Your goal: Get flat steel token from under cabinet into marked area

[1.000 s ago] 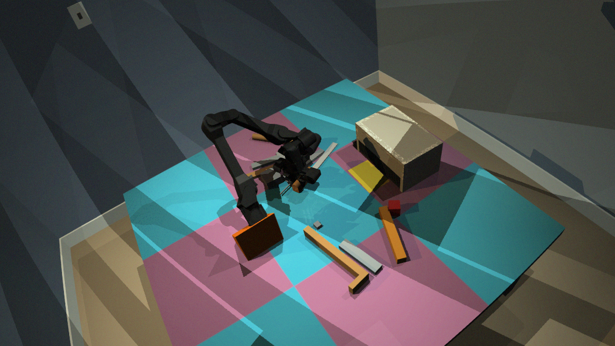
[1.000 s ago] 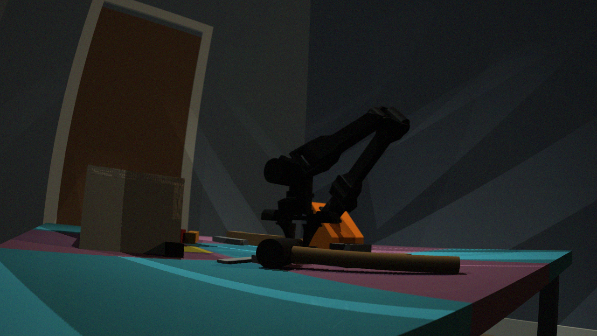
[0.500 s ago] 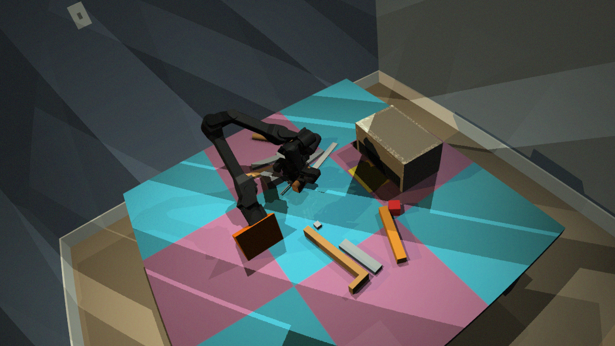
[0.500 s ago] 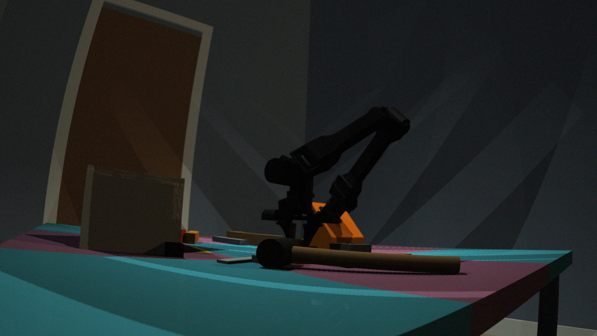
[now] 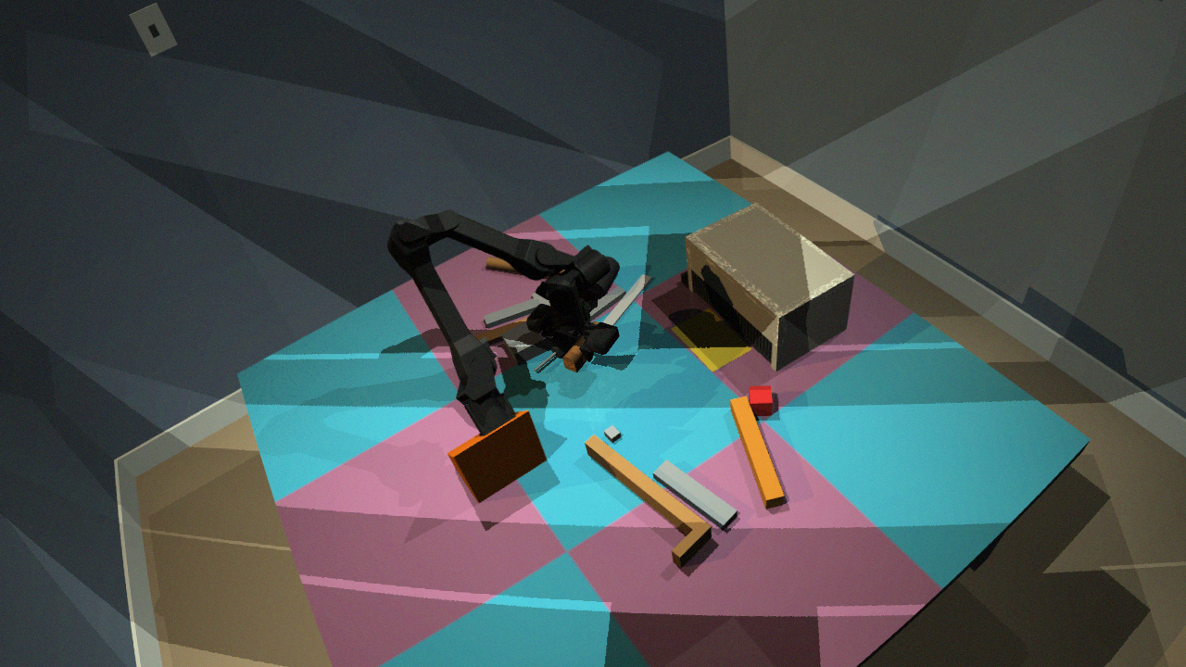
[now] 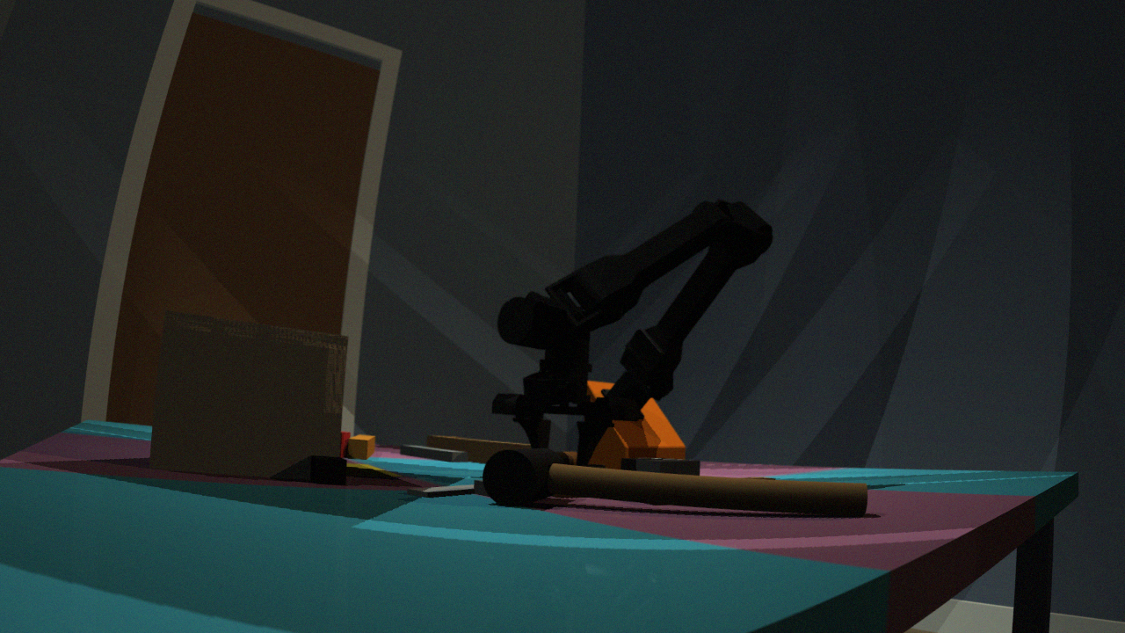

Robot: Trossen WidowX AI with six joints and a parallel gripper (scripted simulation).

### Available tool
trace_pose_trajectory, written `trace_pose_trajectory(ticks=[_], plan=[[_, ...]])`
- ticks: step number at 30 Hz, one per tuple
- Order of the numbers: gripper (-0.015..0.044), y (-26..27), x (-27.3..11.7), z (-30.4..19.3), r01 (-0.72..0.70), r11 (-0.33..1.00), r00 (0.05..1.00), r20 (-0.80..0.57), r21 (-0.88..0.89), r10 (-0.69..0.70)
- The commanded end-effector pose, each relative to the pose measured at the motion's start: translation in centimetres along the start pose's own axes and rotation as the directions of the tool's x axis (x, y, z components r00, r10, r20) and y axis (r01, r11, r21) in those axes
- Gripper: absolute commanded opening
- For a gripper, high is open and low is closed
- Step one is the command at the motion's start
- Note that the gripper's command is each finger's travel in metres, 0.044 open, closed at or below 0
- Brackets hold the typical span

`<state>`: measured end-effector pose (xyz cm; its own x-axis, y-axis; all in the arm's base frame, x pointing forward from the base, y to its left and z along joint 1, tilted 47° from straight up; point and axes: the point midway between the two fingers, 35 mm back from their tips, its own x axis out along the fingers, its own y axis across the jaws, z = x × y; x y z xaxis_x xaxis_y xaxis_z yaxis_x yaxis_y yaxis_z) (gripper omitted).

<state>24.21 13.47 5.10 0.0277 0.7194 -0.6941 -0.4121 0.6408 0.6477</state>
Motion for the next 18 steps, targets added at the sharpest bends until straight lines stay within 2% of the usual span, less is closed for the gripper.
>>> trace_pose_trajectory(ticks=[1, 13, 18], plan=[[0.0270, 0.00, 0.14, 0.00, -0.013, 1.000, 1.000, 0.005, 0.000, 0.013], [0.0270, 0.09, 0.52, -0.02, -0.013, 0.999, 1.000, 0.005, 0.037, 0.013], [0.0236, -0.13, 0.26, -0.06, -0.007, 1.000, 1.000, 0.004, 0.025, 0.007]])
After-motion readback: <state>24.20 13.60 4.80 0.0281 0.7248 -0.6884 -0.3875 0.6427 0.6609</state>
